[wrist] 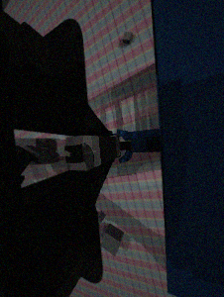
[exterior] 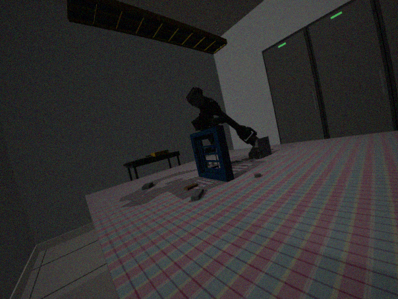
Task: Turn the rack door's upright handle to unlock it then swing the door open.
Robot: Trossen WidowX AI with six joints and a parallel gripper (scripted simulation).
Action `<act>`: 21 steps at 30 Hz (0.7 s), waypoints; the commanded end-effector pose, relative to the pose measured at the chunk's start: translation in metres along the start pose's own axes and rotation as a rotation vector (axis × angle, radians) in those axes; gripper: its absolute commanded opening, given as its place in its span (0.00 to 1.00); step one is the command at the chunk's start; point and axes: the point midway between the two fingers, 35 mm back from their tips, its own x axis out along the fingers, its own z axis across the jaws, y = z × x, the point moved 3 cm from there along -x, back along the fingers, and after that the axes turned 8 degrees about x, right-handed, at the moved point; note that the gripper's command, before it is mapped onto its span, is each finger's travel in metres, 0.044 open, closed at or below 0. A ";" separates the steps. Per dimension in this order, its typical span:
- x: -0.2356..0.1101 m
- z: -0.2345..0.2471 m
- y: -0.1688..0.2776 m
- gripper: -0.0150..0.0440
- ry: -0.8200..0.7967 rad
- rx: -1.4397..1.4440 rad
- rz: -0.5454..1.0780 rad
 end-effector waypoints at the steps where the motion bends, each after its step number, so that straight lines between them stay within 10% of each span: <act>1: 0.002 0.000 0.001 0.34 0.005 -0.007 0.007; 21: 0.002 0.000 0.001 0.28 0.007 0.509 0.005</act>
